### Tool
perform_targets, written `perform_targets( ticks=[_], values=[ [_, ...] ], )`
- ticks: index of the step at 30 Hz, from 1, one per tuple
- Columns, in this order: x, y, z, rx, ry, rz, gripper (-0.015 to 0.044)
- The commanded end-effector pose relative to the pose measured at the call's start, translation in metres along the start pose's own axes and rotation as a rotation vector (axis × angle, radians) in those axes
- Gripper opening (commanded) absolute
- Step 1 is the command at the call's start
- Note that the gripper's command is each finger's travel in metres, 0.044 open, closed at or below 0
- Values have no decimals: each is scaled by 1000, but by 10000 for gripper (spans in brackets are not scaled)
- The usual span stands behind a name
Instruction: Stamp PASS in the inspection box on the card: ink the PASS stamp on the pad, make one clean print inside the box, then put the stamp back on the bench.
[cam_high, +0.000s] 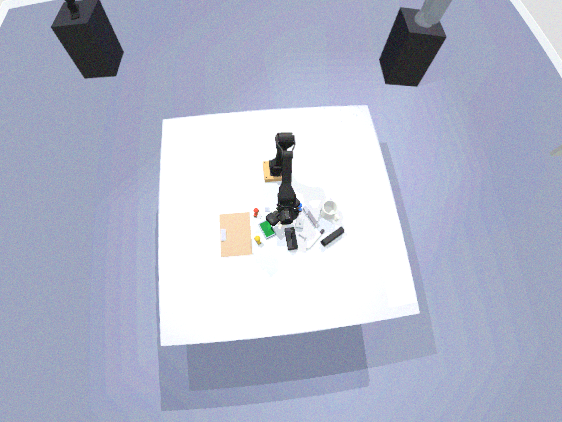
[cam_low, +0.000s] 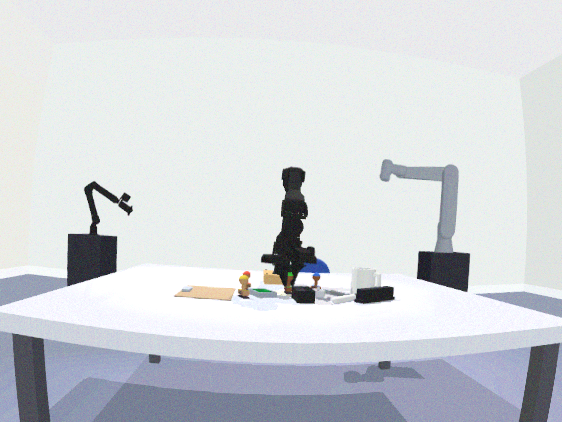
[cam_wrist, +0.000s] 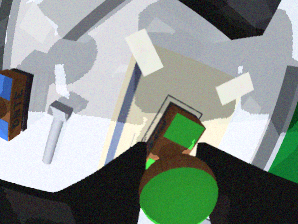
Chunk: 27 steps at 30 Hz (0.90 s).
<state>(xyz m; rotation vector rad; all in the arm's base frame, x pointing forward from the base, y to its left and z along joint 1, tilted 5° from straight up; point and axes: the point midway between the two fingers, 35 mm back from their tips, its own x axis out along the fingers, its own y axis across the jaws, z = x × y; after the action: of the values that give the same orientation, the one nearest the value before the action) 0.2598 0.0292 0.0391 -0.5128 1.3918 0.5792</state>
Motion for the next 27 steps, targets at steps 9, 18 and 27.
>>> perform_targets(
  ticks=[9, 18, 27],
  values=[
    [3, 0, 0, 4, 2, 2, 0],
    [3, 0, 0, 4, 2, 2, 0],
    [-1, 0, 0, 4, 2, 2, 0]
  ],
)
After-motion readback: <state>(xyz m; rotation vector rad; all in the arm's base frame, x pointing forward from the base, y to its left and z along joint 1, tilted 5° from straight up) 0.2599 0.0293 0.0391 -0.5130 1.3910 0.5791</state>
